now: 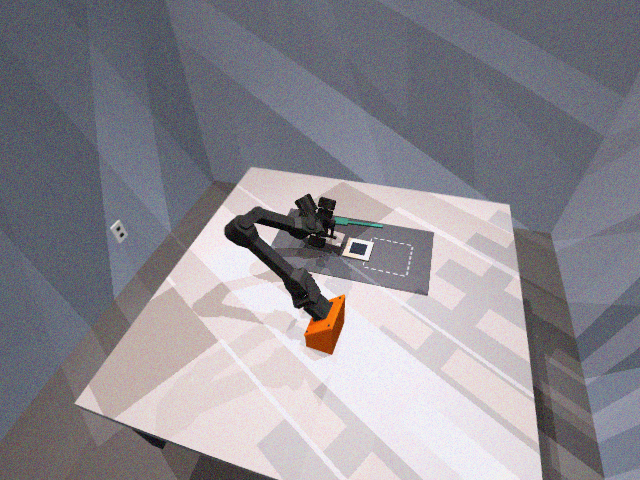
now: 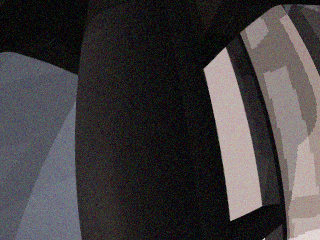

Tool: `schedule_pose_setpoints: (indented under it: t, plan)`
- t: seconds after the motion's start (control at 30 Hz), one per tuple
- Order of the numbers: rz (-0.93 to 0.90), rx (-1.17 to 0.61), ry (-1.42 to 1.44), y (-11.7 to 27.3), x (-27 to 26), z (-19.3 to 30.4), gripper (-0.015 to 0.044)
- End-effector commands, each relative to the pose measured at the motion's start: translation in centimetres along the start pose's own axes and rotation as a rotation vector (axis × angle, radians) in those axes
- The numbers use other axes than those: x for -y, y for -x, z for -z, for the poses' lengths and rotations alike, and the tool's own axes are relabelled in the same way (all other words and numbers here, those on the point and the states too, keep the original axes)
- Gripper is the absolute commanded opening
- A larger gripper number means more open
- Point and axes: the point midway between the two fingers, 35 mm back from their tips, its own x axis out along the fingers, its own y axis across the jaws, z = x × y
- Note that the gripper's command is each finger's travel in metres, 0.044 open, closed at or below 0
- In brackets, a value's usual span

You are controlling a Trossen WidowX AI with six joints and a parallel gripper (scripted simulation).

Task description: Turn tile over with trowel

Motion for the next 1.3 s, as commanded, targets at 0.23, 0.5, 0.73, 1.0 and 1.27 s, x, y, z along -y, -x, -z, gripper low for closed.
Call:
schedule_pose_setpoints:
  t: [0.23,0.5,0.73,1.0,1.27]
  plan:
    - [0.004,-0.001,0.005,-1.2,-1.1,0.3,0.0]
    - [0.004,0.0,0.005,-2.0,-2.0,0.3,0.0]
    - [0.004,0.001,0.001,-2.5,-2.7,0.4,0.0]
    - [0.003,0.0,0.002,-2.5,-2.6,1.4,0.0]
    - [0.003,-0.001,0.002,-2.4,-2.5,2.7,0.0]
